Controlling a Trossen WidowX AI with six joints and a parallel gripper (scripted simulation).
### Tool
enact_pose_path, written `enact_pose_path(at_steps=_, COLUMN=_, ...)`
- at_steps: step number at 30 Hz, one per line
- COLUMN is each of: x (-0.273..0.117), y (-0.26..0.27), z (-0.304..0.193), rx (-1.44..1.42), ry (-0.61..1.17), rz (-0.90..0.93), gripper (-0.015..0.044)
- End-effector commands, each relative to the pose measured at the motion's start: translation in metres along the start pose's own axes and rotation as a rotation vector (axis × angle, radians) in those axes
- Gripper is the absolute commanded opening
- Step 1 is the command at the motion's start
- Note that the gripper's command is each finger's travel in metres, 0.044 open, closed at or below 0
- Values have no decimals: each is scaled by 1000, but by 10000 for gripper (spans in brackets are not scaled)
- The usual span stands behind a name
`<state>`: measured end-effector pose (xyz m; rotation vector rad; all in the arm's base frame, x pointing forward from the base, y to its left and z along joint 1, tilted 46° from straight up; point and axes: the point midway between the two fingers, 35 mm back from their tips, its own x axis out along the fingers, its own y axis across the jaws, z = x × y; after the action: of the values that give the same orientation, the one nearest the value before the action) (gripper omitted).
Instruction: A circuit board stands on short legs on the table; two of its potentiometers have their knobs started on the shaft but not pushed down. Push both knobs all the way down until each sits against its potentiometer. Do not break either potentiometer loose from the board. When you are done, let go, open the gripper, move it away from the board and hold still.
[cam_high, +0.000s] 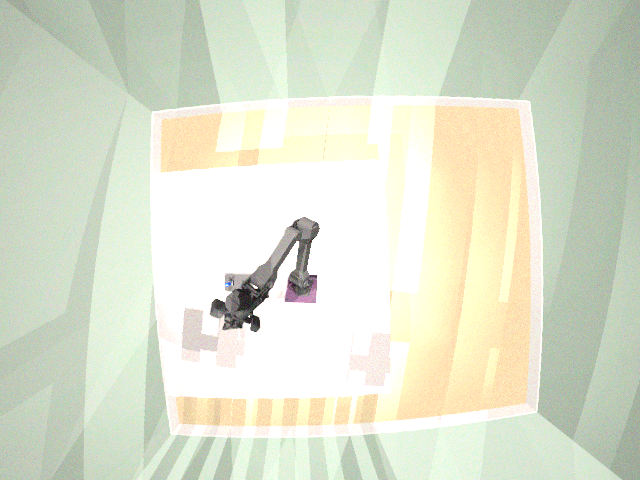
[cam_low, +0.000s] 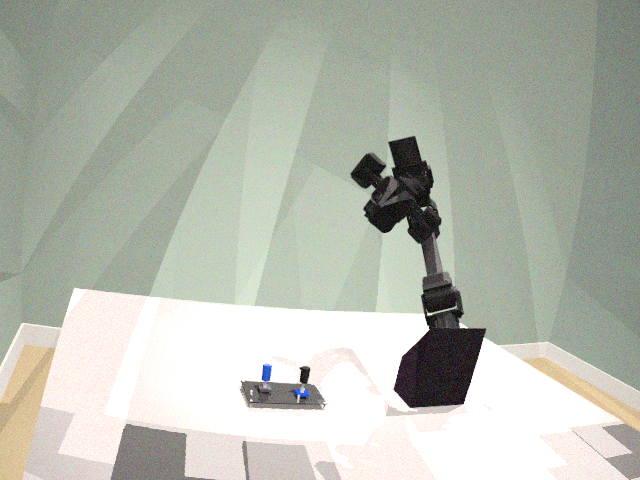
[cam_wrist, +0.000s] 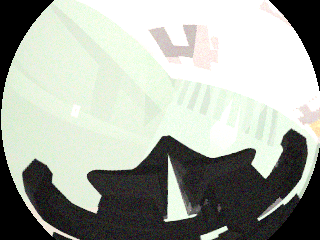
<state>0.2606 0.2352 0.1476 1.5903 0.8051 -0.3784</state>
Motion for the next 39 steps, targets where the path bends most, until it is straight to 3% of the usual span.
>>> enact_pose_path(at_steps=1, x=13, y=-1, z=15, rx=-93, ry=-82, rz=-41, gripper=0)
enact_pose_path(at_steps=21, x=57, y=-14, z=97, rx=-554, ry=-394, rz=-369, gripper=0)
enact_pose_path(at_steps=39, x=75, y=-32, z=173, rx=-931, ry=-497, rz=-811, gripper=0)
